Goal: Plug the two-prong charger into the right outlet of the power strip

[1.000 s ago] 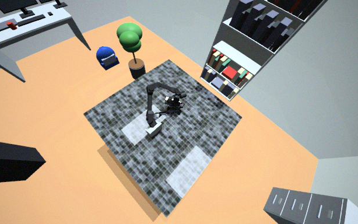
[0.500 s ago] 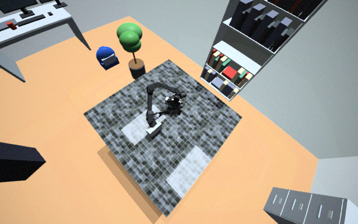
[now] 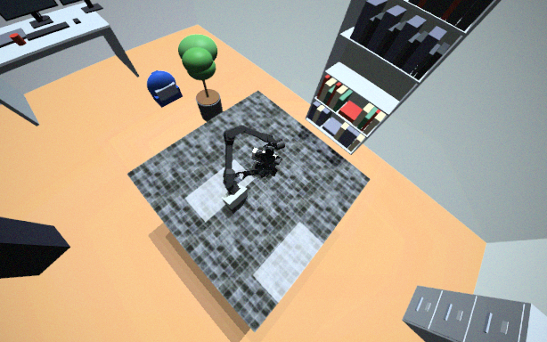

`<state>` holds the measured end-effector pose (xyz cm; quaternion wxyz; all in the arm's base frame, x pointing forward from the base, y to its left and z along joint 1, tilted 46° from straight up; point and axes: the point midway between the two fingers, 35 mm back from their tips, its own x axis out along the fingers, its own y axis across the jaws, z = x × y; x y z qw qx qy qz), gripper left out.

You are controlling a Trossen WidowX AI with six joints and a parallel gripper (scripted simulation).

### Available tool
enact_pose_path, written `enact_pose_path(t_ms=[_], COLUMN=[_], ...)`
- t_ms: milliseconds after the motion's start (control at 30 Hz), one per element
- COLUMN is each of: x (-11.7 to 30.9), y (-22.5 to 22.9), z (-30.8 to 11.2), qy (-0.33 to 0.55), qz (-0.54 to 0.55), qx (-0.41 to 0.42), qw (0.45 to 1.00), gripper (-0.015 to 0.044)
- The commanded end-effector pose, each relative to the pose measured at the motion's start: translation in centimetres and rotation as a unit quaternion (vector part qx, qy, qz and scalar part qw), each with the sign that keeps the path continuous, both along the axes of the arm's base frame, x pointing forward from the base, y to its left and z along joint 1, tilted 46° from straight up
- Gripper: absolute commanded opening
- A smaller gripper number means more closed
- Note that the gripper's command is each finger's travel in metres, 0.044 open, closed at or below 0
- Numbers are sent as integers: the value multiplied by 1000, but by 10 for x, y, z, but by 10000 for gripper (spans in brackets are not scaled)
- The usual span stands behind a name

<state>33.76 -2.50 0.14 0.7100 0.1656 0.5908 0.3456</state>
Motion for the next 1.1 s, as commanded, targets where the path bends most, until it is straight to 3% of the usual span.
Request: enact_pose_path(t_ms=[0, 900, 1067], x=[7, 0, 0], y=[0, 0, 0], z=[4, 0, 0], qy=[-13, 1, 1], qz=[-3, -1, -1], qx=[2, 0, 0], qw=[1000, 1000, 1000], gripper=[0, 0, 131])
